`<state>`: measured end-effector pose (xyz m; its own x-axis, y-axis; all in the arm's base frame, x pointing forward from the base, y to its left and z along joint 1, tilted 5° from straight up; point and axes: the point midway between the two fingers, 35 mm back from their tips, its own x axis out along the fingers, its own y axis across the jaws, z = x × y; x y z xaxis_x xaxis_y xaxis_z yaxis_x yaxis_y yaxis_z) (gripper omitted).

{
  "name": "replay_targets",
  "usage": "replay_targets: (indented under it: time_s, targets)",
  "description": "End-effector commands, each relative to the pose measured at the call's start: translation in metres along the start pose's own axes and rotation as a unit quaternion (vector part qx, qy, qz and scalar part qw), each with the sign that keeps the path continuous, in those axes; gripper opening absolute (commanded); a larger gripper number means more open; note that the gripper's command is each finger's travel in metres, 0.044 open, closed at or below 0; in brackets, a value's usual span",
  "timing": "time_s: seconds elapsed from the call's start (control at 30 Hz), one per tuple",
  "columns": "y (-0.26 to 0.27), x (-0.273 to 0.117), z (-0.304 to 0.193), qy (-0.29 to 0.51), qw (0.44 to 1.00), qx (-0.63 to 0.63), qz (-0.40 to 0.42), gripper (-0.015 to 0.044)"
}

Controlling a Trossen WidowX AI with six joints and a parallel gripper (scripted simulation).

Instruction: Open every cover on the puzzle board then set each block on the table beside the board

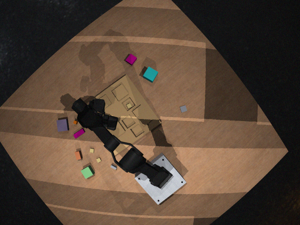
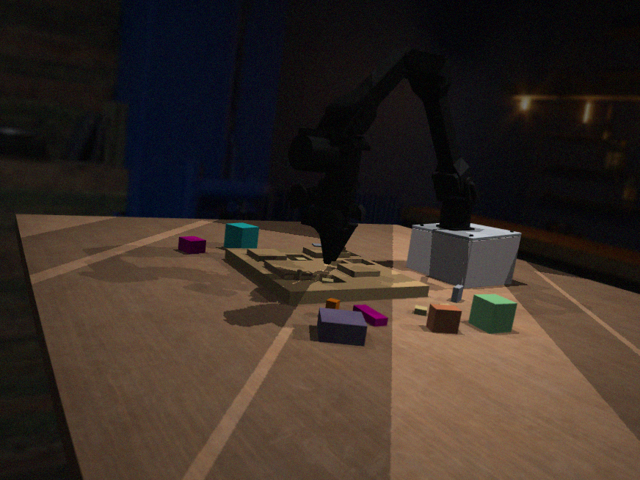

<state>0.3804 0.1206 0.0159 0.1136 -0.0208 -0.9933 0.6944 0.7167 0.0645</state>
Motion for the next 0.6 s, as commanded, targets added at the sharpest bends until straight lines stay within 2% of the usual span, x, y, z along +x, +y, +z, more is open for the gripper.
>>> replay_targets:
  time_s: [0.0,0.57]
  targets:
    - [0.0003,0.0008,-0.0001,0.001,1.000,-0.028,0.001,0.0144]
    - [0.0000,0.0044,-0.0002,0.001,0.988,-0.153,0.002,0.0144]
